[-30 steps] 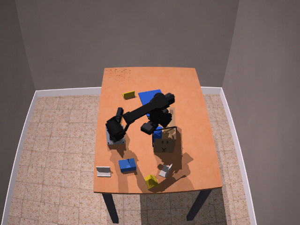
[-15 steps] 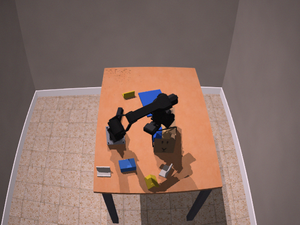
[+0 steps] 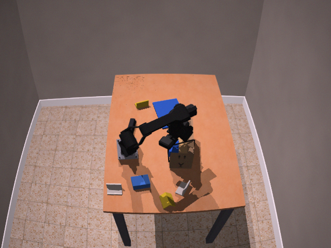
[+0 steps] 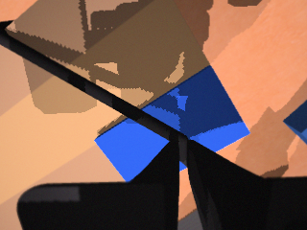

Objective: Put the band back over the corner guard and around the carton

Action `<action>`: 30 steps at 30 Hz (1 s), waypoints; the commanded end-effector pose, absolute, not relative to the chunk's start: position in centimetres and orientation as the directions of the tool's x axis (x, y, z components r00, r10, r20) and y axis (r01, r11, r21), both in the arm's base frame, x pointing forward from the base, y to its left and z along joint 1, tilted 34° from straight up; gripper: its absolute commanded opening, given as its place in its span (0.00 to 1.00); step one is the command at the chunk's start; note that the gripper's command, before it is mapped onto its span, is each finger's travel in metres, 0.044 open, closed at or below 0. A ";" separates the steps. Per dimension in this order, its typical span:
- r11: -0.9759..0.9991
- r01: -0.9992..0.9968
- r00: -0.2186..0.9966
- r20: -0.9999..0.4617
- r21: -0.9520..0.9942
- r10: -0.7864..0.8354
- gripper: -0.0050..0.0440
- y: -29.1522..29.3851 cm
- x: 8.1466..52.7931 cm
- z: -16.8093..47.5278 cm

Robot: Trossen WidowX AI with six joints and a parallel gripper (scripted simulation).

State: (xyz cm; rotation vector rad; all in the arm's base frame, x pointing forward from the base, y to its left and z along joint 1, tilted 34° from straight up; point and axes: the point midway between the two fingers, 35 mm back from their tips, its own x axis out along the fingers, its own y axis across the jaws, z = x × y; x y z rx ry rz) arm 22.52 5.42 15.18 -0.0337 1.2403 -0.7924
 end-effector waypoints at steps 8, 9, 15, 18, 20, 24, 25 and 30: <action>0.739 0.516 0.097 -0.828 -0.433 -0.553 0.10 5.1 22.5 14.7; 0.739 0.516 0.097 -0.828 -0.433 -0.553 0.10 5.0 22.5 14.6; 0.739 0.516 0.097 -0.828 -0.433 -0.553 0.10 4.9 22.5 14.4; 0.739 0.516 0.097 -0.828 -0.433 -0.553 0.10 4.8 22.5 14.3; 0.739 0.516 0.097 -0.828 -0.433 -0.553 0.10 4.8 22.6 14.2; 0.739 0.516 0.097 -0.828 -0.433 -0.553 0.10 4.8 22.6 14.2; 0.739 0.516 0.097 -0.828 -0.433 -0.553 0.10 4.8 22.6 14.2; 0.740 0.518 0.100 -0.829 -0.429 -0.551 0.15 4.9 22.6 14.3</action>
